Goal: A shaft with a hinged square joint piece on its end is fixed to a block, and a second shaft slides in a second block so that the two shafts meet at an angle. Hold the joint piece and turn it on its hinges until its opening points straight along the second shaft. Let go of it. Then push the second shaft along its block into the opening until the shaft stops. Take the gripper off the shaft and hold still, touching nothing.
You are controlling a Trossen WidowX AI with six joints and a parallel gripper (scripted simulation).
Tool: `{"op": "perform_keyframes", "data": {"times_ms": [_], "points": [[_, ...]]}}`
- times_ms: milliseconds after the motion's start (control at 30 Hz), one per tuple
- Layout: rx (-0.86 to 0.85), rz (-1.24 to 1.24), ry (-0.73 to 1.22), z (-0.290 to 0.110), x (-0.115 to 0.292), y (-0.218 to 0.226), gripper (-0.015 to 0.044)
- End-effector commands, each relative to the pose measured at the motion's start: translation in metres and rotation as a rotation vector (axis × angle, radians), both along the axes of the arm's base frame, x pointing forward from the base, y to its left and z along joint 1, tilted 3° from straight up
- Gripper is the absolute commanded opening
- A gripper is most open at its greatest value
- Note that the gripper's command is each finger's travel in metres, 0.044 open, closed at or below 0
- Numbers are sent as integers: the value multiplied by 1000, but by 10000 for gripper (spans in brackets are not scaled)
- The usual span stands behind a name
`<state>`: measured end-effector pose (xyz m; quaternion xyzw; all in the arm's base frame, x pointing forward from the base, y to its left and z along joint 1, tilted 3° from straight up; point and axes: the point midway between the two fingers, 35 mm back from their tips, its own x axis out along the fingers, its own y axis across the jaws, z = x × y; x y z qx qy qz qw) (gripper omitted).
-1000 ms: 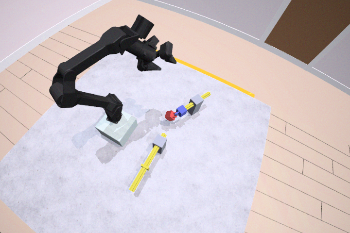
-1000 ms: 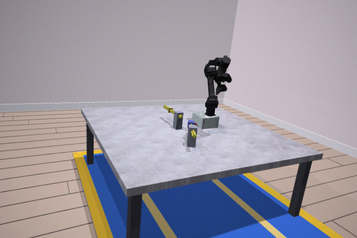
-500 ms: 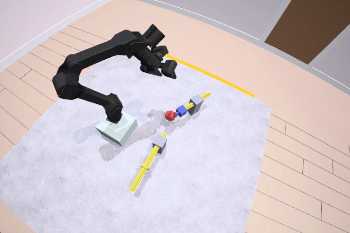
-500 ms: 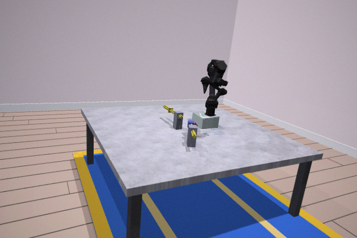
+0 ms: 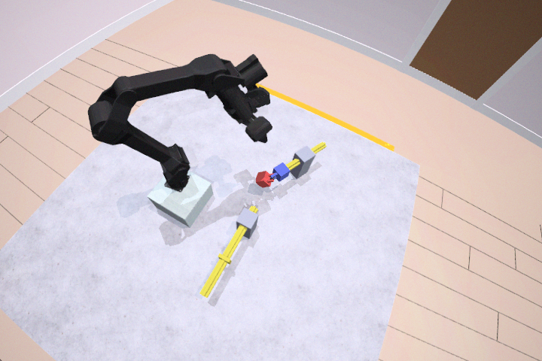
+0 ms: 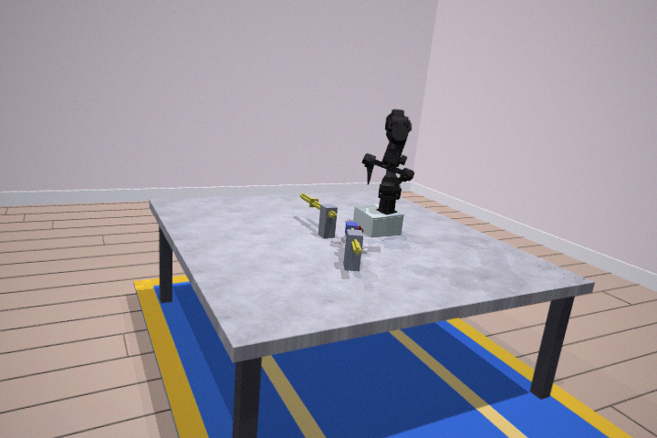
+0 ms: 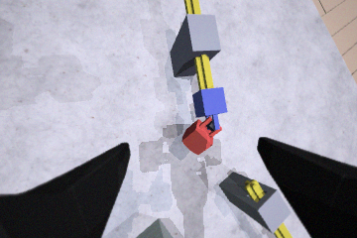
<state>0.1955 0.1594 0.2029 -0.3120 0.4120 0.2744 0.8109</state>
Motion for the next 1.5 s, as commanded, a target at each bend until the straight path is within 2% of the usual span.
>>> {"op": "perform_keyframes", "data": {"times_ms": [0, 1033, 1333, 1467], "points": [[15, -99, 79, -15, 1, -5, 440], [174, -989, 544, -83, -4, -49, 440], [175, -1005, 552, -84, -4, -50, 440], [145, -906, 541, -85, -4, -50, 440]]}}
